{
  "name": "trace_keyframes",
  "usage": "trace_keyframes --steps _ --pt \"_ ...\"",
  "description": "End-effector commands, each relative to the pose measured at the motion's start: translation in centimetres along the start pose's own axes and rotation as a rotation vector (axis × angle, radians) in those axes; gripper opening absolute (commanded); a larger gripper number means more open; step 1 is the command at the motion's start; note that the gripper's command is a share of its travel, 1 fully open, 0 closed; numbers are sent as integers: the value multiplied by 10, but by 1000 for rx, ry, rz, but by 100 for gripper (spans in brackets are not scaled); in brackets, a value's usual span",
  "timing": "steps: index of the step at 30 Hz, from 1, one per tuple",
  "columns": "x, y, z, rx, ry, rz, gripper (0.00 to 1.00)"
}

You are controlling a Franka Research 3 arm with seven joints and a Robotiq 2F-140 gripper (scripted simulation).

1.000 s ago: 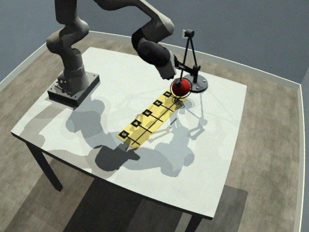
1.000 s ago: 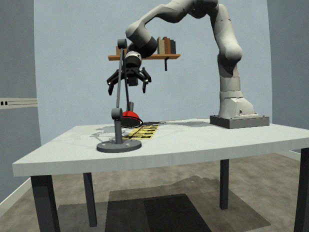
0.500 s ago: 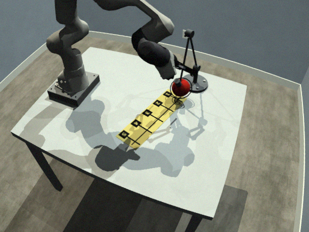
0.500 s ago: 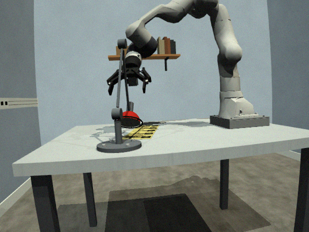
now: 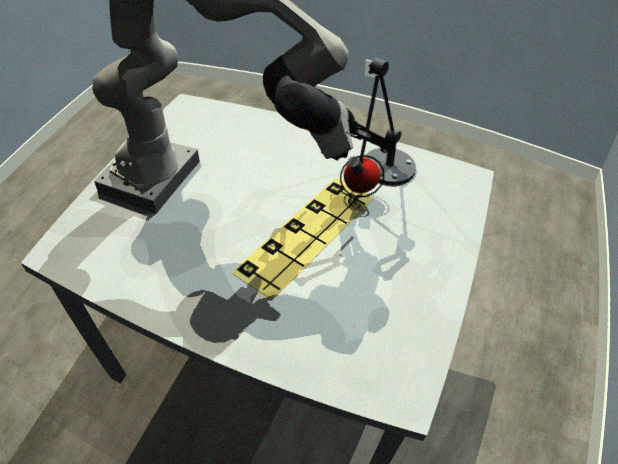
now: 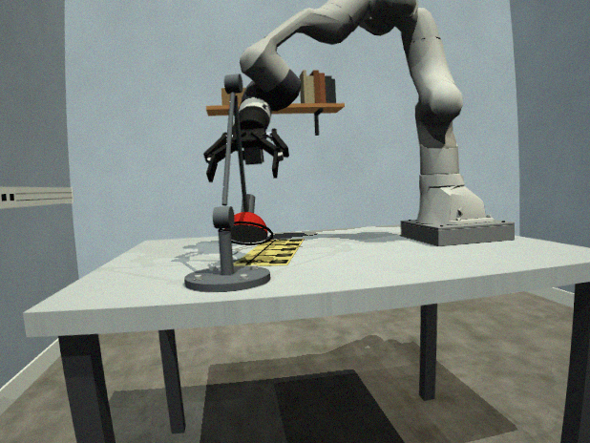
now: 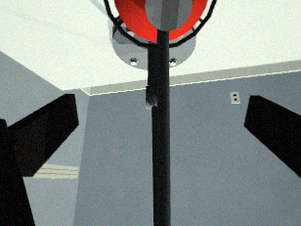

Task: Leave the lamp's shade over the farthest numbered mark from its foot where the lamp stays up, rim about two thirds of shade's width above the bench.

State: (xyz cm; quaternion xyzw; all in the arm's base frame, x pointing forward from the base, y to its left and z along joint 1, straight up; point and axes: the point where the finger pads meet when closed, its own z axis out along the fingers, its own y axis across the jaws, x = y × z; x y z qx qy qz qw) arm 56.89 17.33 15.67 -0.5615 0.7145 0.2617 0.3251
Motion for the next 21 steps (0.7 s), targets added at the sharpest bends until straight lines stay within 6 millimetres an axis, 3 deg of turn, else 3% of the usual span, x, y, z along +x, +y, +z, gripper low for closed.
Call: trace_keyframes --steps 1,10,21 --pt "0 0 0 0 0 0 100" --pt "0 0 0 0 0 0 100" --pt "-1 1 -48 0 0 0 100"
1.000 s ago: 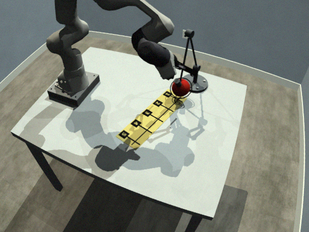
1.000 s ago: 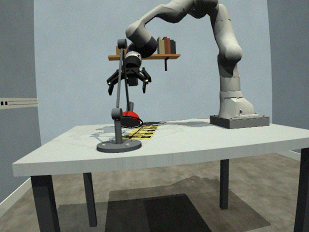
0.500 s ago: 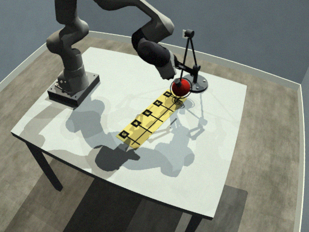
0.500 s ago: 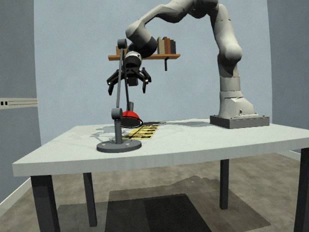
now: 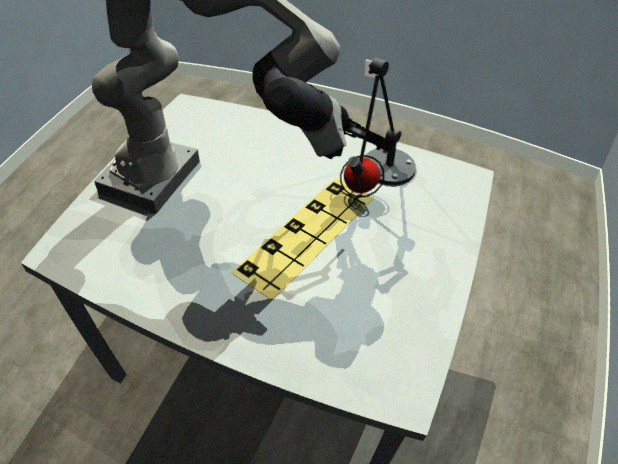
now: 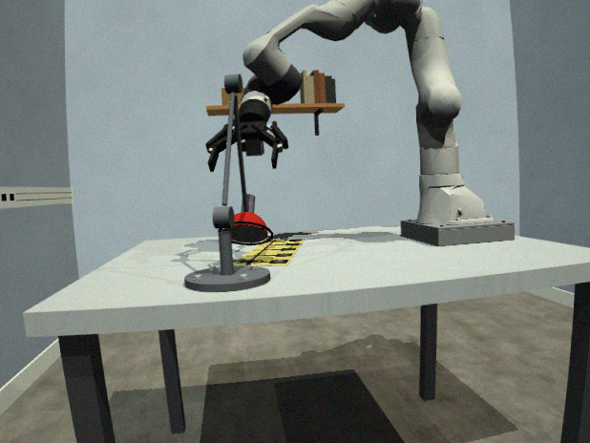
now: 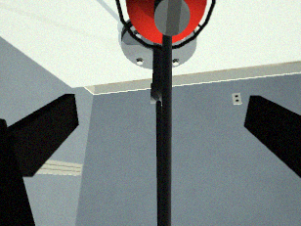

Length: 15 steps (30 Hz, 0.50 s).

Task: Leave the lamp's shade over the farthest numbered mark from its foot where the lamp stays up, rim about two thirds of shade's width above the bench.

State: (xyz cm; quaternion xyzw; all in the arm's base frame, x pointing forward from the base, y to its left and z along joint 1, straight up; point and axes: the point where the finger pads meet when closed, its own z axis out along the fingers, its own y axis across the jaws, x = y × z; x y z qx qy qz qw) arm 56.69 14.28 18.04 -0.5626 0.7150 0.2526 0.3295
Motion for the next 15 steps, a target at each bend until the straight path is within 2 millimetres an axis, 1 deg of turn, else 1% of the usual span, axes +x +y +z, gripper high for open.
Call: trace_keyframes --steps 1,4,6,15 --pt "-2 6 -14 -17 -5 9 100" --pt "-2 6 -27 -17 -5 9 100" --pt "-2 6 -27 -17 -5 9 100" --pt "-1 3 -64 -4 -1 3 100"
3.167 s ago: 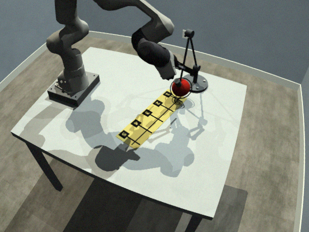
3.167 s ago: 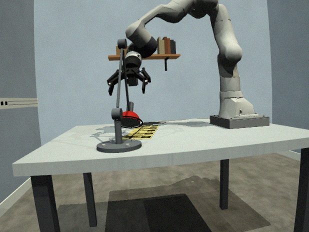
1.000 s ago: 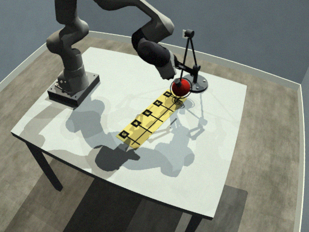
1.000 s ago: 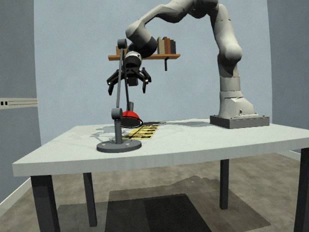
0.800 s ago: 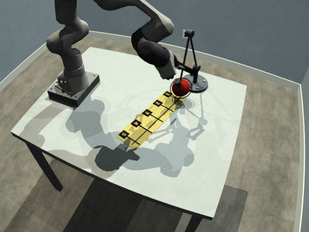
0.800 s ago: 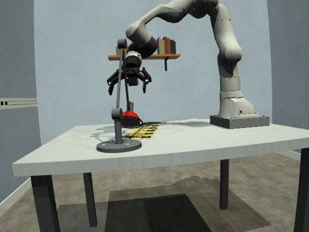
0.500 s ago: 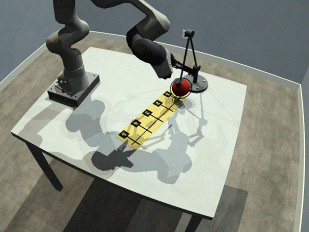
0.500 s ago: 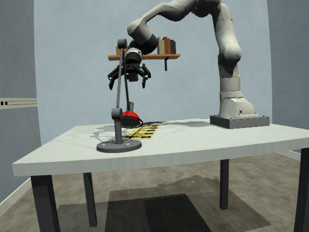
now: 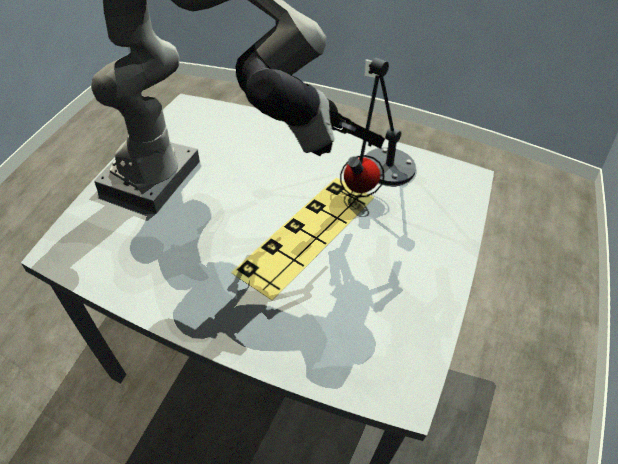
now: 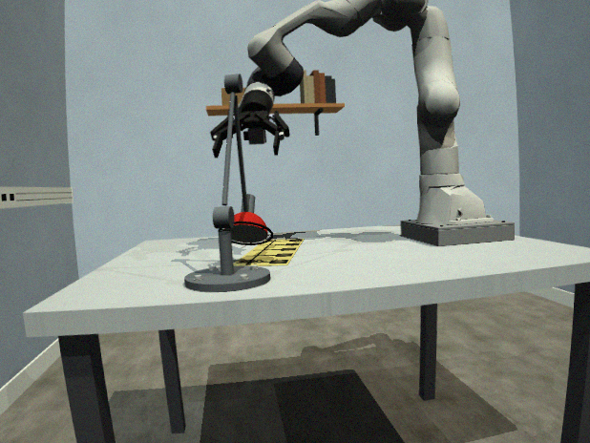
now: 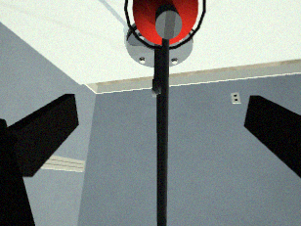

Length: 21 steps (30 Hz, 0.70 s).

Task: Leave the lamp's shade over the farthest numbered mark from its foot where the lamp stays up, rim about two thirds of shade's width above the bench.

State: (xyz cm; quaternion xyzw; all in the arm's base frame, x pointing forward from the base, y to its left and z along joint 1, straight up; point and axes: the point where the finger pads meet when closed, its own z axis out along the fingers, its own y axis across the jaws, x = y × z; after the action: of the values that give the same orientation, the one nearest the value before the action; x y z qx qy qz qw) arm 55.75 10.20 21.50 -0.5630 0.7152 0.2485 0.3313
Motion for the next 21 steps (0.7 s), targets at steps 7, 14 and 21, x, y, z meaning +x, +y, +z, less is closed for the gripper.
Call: trace_keyframes --steps 7,14,21 --pt "-1 1 -35 -2 -1 2 100" --pt "0 -1 -34 5 0 0 100" --pt "1 -4 -33 13 2 -3 100"
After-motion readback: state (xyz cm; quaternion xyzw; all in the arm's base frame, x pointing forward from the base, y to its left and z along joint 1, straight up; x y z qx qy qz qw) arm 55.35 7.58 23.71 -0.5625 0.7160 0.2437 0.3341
